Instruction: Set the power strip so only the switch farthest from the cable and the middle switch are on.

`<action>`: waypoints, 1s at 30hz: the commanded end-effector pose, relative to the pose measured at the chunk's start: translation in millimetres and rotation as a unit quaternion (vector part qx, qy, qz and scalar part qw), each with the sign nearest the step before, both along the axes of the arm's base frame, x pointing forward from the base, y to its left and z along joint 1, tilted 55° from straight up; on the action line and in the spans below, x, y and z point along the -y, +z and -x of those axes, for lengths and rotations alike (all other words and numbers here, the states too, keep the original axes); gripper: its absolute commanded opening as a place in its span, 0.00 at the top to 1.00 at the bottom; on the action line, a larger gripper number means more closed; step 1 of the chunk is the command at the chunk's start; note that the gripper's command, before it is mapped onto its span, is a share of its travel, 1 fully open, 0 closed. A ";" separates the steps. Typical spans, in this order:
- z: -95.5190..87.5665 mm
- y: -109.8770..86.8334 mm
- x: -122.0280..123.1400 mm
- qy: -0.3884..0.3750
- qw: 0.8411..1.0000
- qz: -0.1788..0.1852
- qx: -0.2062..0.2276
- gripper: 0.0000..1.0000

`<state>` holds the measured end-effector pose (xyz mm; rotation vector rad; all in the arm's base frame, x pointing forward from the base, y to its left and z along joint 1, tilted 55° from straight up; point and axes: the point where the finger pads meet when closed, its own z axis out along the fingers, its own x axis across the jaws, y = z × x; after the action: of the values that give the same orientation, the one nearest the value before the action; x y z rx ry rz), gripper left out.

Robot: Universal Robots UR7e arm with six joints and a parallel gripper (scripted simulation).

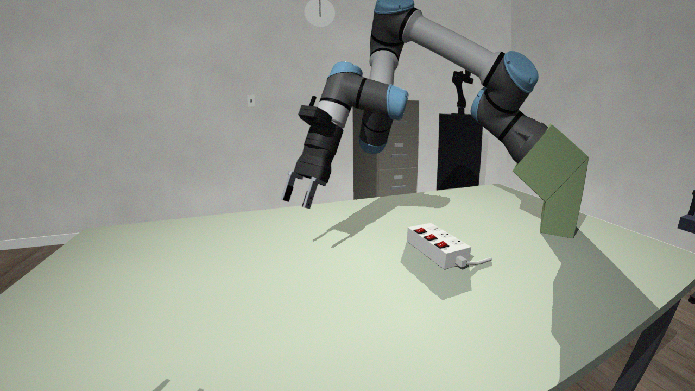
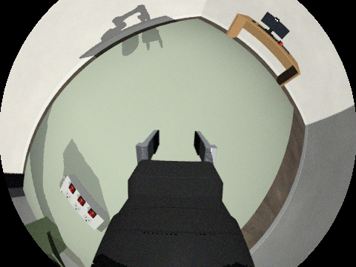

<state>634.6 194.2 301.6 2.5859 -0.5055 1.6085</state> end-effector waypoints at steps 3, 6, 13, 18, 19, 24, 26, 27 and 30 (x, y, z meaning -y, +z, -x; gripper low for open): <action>16.9 -36.9 2.6 0.038 0.991 0.113 -0.056 0.00; 25.0 -52.2 4.7 0.056 0.982 0.160 -0.082 0.00; 47.1 -88.1 11.8 0.105 0.946 0.270 -0.147 0.00; 61.1 -107.5 17.1 0.135 0.916 0.331 -0.185 0.00; 65.8 -113.5 19.0 0.145 0.904 0.350 -0.197 0.00; 80.1 -130.3 24.9 0.176 0.867 0.404 -0.232 0.00; 80.1 -130.3 24.9 0.176 0.867 0.404 -0.232 0.00; 84.8 -135.5 27.0 0.186 0.854 0.421 -0.243 0.00; 98.7 -149.6 33.4 0.216 0.811 0.468 -0.275 0.00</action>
<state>552.6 167.5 169.1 2.2816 0.6065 0.8448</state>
